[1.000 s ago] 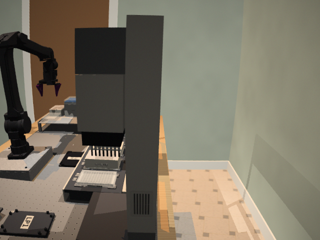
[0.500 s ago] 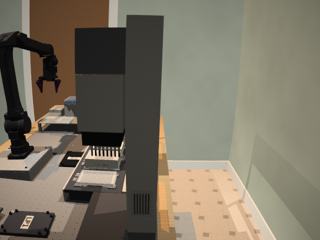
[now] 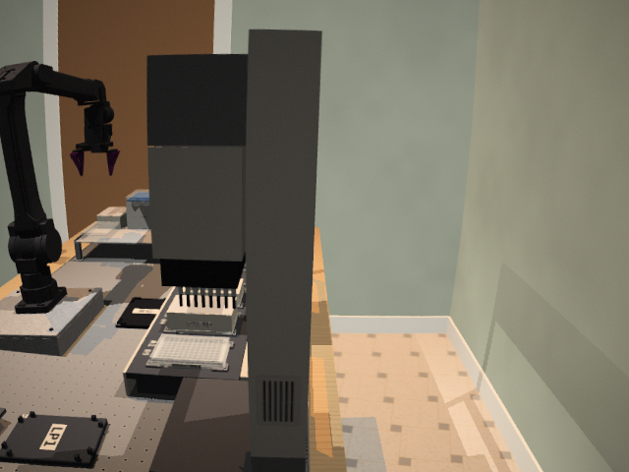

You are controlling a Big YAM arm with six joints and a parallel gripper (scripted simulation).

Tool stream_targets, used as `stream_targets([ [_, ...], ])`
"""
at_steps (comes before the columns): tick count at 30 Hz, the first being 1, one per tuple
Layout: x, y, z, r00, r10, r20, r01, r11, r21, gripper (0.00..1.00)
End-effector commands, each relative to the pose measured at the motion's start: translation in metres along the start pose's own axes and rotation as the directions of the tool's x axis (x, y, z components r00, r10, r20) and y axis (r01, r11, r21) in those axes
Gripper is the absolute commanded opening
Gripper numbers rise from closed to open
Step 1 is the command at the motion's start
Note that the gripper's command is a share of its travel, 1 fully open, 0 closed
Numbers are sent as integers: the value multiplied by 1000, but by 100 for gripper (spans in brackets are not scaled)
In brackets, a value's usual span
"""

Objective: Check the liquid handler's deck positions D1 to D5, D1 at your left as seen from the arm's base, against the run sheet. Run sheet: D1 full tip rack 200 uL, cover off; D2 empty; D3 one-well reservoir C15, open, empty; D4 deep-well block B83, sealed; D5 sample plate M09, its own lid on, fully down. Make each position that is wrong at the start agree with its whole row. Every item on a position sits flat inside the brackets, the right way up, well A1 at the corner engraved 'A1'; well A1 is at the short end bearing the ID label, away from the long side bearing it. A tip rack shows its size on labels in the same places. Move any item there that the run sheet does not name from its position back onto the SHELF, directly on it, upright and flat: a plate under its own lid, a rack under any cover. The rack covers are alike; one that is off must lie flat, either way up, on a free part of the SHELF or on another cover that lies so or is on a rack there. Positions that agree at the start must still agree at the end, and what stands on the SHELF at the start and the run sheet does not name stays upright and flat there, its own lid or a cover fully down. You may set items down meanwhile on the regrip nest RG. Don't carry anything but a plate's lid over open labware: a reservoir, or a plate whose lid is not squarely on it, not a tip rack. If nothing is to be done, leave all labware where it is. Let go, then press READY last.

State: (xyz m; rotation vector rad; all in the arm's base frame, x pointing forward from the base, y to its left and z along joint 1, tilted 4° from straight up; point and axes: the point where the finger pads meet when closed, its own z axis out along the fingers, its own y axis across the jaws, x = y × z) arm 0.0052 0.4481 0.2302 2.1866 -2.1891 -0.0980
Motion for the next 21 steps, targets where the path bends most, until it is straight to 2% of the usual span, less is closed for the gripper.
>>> stream_targets([
  [1,-13,-6,-39,997,-3,77,3,1000,6,100],
  [3,-14,-7,-35,998,-2,63,2,1000,5,100],
  [9,-13,-7,-43,998,-3,68,2,1000,6,100],
  [12,-8,-7,-35,999,-1,48,1,1000,4,100],
  [21,-9,-7,-35,999,-1,51,1,1000,4,100],
])
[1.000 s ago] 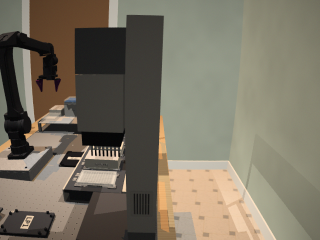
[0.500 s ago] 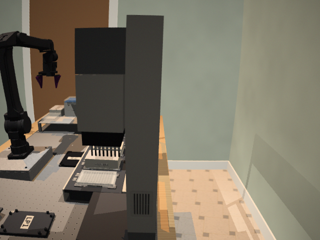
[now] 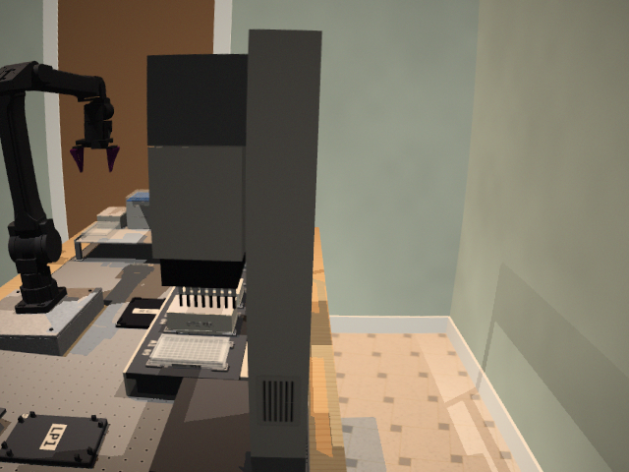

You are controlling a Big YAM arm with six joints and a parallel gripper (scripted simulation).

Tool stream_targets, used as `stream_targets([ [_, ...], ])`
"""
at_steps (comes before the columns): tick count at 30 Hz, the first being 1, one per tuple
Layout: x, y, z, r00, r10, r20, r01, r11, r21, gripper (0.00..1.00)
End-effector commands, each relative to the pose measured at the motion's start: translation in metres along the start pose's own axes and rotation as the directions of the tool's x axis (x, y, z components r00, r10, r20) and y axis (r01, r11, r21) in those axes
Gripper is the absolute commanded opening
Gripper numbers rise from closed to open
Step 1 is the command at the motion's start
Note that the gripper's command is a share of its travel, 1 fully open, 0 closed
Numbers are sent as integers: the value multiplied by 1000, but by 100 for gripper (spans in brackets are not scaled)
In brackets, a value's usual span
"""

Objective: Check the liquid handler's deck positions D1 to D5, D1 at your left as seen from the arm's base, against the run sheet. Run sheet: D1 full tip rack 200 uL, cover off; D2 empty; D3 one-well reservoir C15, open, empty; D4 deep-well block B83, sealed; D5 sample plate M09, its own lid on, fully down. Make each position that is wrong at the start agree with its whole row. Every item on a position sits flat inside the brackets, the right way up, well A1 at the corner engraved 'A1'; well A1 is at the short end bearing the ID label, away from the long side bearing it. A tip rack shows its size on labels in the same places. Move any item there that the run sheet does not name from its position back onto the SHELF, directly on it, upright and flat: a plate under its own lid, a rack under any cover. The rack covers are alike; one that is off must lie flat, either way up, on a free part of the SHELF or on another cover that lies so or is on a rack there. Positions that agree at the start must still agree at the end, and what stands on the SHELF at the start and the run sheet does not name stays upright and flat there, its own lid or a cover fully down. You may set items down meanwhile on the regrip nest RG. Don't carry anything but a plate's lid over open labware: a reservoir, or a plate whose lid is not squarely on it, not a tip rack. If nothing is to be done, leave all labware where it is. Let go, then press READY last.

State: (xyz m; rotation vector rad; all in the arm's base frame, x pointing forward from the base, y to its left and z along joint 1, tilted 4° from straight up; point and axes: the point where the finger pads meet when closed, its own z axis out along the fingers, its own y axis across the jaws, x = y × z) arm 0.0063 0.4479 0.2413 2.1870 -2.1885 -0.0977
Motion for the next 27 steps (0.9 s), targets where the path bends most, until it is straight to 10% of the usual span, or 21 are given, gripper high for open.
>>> stream_targets([
  [1,-9,-7,-24,999,-1,51,0,1000,4,100],
  [24,-9,-7,-24,999,-1,51,0,1000,4,100],
  [25,0,-14,-20,999,36,37,-36,999,3,0],
  [27,-3,-24,-21,996,82,38,-82,997,2,0],
])
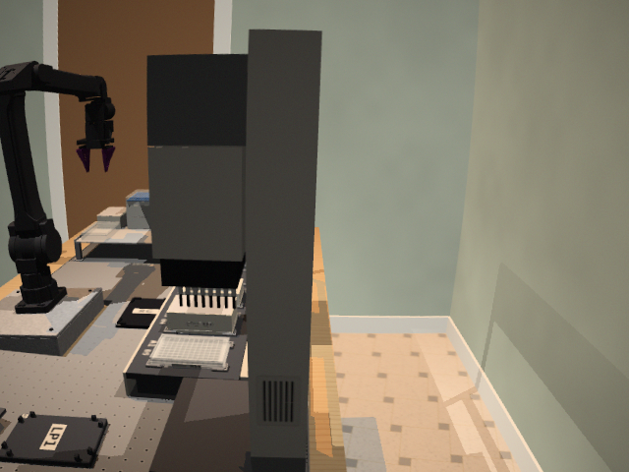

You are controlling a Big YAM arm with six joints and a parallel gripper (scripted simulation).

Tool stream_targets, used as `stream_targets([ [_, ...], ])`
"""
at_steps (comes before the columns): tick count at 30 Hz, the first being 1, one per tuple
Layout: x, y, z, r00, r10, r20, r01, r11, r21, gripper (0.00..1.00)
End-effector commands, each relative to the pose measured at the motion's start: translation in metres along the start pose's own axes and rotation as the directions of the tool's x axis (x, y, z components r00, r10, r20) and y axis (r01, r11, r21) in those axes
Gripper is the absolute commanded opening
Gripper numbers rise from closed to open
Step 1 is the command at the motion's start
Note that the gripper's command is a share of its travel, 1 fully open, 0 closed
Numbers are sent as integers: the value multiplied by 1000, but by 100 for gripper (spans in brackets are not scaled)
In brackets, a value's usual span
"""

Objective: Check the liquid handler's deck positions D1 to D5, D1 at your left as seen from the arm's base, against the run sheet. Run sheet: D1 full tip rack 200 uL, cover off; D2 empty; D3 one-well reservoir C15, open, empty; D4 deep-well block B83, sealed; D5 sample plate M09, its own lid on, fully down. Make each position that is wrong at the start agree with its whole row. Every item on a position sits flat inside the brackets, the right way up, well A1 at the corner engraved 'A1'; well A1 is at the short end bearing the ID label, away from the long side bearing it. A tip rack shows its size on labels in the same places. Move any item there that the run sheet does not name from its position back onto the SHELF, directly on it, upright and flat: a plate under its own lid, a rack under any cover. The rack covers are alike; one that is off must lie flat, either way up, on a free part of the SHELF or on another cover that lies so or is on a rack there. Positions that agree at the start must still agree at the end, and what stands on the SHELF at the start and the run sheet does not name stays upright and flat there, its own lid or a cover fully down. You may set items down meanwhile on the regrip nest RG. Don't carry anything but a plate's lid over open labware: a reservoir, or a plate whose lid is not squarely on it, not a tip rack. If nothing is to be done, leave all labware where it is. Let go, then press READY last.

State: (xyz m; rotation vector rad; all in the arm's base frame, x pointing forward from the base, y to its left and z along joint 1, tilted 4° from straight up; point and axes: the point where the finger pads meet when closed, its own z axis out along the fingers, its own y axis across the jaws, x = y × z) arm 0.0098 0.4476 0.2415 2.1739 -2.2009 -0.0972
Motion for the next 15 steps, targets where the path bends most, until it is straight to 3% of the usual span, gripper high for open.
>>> stream_targets([
  [1,-6,-26,-22,995,90,41,-91,996,1,0],
  [15,-11,-88,-29,945,324,52,-324,946,-4,0],
])
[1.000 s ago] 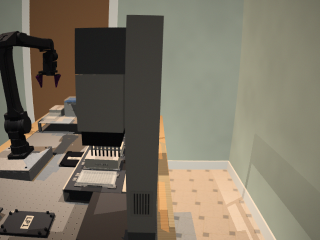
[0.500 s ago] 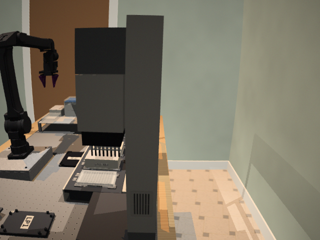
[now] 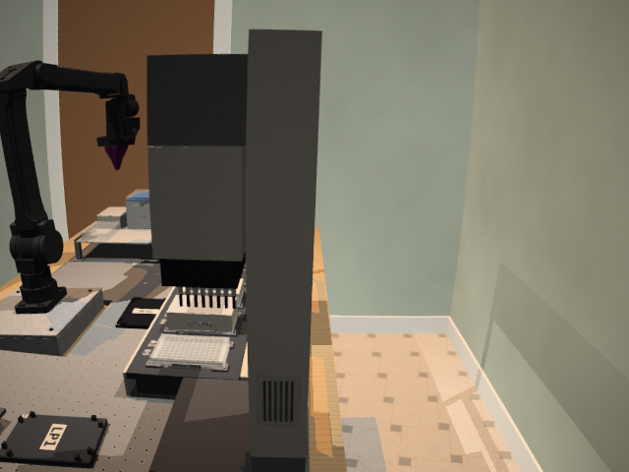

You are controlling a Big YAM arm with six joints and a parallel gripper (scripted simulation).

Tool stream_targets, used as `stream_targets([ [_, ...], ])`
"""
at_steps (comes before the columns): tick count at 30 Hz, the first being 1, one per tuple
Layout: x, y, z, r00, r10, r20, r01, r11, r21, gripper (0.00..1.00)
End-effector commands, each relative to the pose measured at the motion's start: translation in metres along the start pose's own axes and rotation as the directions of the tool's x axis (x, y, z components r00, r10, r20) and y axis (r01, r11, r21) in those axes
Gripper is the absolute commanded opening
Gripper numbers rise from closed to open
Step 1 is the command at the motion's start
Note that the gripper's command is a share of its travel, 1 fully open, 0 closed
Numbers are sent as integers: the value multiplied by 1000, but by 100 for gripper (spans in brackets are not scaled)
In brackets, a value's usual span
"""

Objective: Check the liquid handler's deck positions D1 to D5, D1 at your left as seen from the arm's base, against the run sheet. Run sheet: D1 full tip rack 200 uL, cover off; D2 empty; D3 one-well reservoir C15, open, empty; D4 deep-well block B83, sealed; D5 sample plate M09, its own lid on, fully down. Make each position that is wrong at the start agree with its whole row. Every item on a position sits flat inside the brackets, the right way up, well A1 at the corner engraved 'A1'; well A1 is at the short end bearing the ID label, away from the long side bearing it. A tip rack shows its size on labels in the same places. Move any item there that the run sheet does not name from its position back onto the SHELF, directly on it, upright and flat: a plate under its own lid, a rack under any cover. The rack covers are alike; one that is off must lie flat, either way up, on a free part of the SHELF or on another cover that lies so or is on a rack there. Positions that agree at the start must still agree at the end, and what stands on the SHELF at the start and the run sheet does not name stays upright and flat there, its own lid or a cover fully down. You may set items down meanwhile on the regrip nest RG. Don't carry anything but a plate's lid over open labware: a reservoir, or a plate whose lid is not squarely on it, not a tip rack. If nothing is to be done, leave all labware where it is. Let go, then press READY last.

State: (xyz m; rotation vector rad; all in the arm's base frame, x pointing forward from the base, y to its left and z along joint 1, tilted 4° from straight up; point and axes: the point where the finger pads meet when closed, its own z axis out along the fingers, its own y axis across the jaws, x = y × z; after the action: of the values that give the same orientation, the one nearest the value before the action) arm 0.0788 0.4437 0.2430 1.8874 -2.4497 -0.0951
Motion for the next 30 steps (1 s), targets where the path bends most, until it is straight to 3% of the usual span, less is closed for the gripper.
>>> stream_targets([
  [1,-20,-20,-23,994,104,44,-104,995,-3,0],
  [7,-21,-24,-23,982,181,44,-181,983,-6,0],
  [9,-16,-14,-17,979,200,30,-200,980,-5,0],
  [19,-16,-14,-18,923,385,30,-384,923,-11,0],
  [30,-15,-14,-18,923,385,29,-385,923,-10,0],
])
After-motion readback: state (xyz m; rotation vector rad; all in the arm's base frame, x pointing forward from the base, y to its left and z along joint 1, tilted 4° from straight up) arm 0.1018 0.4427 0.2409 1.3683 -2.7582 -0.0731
